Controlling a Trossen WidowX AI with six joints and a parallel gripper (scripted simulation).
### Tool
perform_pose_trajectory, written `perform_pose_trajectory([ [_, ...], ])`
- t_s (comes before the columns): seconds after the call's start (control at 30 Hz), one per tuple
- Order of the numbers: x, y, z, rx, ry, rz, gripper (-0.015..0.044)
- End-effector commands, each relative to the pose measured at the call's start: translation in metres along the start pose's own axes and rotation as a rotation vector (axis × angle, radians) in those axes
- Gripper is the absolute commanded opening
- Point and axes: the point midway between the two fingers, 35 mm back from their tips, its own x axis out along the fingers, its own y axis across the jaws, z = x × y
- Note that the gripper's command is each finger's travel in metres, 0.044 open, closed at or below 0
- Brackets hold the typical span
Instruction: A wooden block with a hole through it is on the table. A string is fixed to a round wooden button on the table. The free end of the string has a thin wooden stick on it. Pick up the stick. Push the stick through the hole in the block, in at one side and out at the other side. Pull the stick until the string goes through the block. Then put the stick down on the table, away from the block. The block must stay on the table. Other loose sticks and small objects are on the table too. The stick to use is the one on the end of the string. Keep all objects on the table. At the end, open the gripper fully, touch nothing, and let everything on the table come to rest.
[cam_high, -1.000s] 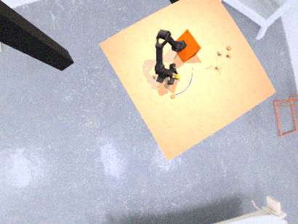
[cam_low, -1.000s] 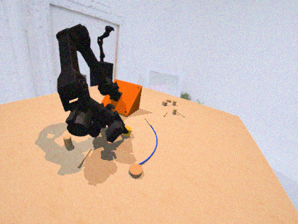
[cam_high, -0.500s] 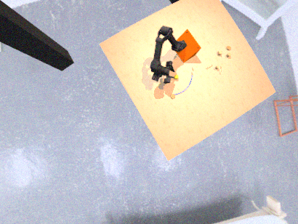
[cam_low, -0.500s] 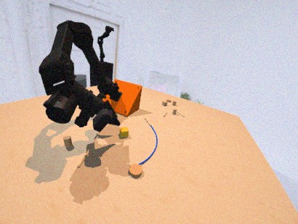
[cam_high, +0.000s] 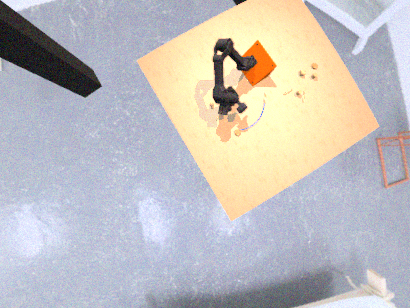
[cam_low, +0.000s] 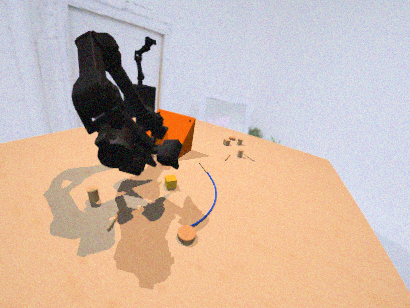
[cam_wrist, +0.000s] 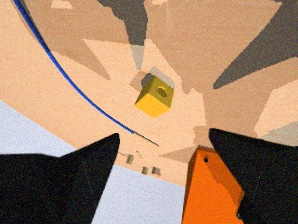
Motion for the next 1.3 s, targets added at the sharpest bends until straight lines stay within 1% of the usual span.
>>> perform_pose_trajectory([
  [0.0,0.018,-0.001,-0.008,-0.756,-0.026,-0.262,0.0440],
  [0.27,0.019,0.019,-0.014,-1.866,0.030,-0.714,0.0440],
  [0.4,0.015,0.029,-0.016,-2.157,0.074,-0.871,0.0440],
  [0.47,0.015,0.031,-0.017,-2.198,0.082,-0.895,0.0440],
  [1.27,0.015,0.031,-0.017,-2.193,0.082,-0.889,0.0440],
])
